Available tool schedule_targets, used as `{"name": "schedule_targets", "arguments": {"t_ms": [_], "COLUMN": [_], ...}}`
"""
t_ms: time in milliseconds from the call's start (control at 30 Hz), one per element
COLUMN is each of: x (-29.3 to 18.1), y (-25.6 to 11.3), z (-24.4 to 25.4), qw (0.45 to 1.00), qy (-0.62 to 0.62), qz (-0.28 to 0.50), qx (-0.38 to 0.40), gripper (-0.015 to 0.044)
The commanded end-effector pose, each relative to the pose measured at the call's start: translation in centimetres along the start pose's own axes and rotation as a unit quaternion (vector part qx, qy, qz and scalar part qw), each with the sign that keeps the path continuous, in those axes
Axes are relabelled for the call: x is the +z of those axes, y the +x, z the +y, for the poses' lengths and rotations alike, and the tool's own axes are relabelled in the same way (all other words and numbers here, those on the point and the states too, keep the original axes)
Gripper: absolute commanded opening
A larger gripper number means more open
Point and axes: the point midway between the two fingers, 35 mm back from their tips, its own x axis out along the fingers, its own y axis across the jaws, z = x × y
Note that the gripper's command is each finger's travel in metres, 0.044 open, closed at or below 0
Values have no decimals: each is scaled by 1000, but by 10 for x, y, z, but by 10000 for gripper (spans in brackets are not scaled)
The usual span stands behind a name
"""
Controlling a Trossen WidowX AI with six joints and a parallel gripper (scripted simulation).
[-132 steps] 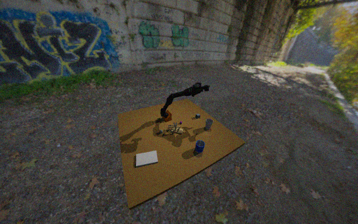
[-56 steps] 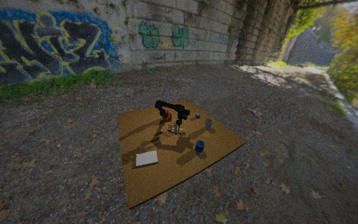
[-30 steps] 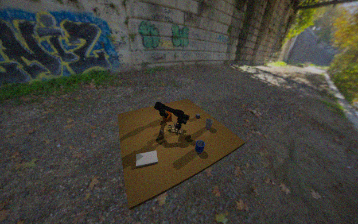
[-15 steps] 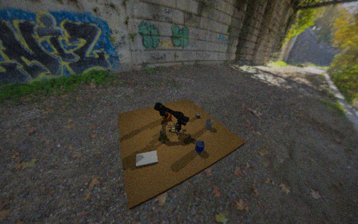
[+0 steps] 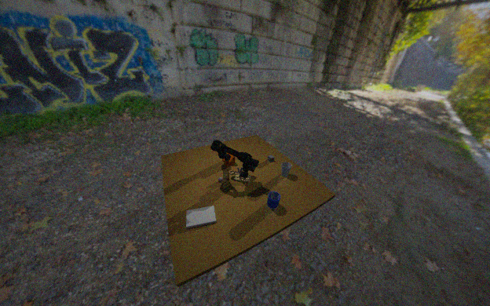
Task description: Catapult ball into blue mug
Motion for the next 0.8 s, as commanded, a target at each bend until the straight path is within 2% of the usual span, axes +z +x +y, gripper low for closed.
{"name": "schedule_targets", "arguments": {"t_ms": [0, 67, 100, 200, 233, 400, 767], "x": [0, 0, 0, 1, 1, 2, 31], "y": [0, 0, -3, -39, -47, -50, -50], "z": [0, 0, 0, 0, 0, 0, -15], "qw": [1000, 1000, 1000, 1000, 1000, 1000, 981], "qy": [0, 0, 0, 0, 0, 11, 196], "qz": [0, 0, 0, -1, -1, -1, 0], "qx": [-1, -1, -1, 1, 1, 1, 0], "gripper": [125, 111, 85, 6, 0, 0, 0]}}
